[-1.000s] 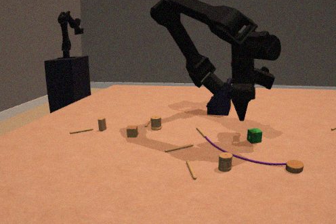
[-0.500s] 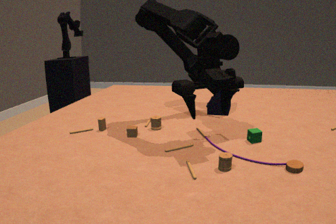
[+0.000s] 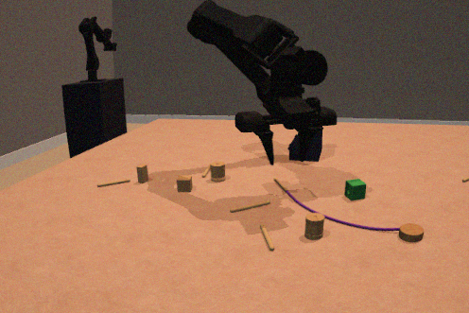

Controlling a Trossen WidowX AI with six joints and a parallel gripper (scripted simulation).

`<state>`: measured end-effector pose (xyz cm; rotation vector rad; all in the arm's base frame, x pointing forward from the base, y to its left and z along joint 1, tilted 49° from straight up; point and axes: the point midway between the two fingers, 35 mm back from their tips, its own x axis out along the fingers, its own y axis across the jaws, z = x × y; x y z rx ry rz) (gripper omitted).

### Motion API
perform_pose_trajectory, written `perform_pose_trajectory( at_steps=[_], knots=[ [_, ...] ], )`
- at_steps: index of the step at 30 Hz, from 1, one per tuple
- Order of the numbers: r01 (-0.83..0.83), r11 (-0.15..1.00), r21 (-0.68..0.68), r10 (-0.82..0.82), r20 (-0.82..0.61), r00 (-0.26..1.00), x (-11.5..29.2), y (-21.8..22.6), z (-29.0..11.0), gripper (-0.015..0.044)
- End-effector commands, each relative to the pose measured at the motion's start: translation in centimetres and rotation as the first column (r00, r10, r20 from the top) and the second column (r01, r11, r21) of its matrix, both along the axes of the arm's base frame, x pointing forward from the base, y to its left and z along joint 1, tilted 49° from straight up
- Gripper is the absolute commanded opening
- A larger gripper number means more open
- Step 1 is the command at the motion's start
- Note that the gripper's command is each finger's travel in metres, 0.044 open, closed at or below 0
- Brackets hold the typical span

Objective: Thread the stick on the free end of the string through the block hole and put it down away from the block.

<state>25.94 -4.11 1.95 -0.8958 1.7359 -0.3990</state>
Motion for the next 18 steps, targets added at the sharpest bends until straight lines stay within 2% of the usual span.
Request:
perform_pose_trajectory(
  at_steps=[1,3,18],
  knots=[
    [0.004,1.000,-0.005,-0.004,0.002,1.000,-0.09,-0.08,0.05,0.0177],
    [0.004,1.000,-0.005,-0.004,0.002,1.000,-0.09,-0.08,0.05,0.0125],
    [0.003,1.000,-0.005,-0.003,0.002,1.000,-0.10,-0.37,-0.23,0.0123]
  ],
)
